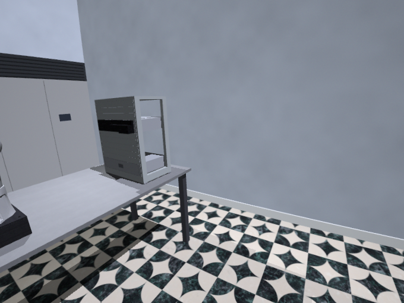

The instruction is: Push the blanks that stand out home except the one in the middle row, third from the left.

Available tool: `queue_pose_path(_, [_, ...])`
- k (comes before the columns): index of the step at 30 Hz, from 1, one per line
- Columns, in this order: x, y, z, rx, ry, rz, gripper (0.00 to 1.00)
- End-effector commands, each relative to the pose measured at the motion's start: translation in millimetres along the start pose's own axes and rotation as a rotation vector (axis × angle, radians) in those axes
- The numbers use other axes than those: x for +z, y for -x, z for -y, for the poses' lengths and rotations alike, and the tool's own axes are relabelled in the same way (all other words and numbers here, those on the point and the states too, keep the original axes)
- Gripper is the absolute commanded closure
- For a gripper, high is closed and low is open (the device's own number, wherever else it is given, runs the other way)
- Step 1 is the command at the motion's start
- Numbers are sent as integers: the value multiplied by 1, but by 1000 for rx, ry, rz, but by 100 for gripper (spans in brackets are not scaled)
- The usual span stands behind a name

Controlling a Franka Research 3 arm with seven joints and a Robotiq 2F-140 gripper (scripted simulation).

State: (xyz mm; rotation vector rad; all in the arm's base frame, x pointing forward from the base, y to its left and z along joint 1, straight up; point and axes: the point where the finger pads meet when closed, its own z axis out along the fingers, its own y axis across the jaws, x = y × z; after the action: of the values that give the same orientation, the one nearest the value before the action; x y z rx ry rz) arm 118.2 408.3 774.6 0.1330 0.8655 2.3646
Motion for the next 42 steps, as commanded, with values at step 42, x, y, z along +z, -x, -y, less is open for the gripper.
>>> queue_pose_path(42, [-145, -40, -401, 447, 577, -280, 100])
